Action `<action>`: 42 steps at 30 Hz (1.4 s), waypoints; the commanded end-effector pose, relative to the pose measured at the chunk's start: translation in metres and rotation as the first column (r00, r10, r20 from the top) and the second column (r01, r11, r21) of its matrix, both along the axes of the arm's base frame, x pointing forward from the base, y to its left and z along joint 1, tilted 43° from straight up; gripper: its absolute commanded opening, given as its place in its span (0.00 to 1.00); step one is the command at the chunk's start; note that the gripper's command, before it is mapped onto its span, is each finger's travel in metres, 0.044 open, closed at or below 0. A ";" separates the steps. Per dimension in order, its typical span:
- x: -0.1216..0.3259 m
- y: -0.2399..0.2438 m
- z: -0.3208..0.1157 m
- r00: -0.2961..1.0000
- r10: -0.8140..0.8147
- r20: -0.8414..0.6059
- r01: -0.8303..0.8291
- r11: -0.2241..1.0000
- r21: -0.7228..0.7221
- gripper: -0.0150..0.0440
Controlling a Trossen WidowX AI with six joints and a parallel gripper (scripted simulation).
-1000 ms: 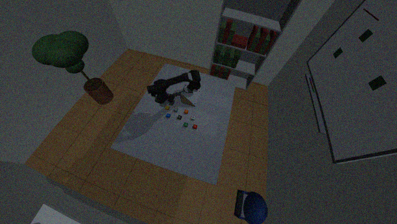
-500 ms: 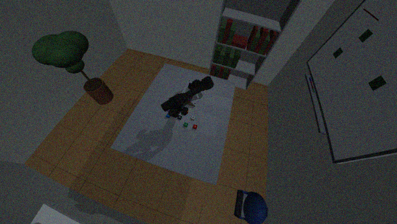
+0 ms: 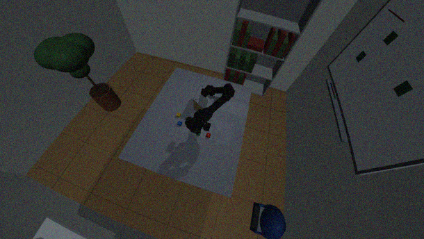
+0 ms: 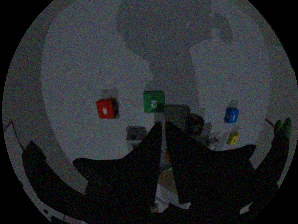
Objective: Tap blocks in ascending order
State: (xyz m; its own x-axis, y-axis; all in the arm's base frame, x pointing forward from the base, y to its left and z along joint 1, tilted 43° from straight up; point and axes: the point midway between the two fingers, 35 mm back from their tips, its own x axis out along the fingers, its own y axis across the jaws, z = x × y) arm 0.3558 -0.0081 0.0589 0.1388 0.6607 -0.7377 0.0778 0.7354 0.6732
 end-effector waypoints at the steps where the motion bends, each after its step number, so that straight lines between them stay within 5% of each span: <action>1: -0.002 0.031 -0.026 1.000 0.015 -0.021 -0.015 1.000 0.017 0.29; 31: 0.001 0.051 -0.048 1.000 0.015 -0.021 -0.015 1.000 0.019 0.29; 42: -0.004 0.003 0.002 1.000 0.015 -0.022 -0.014 1.000 0.013 0.29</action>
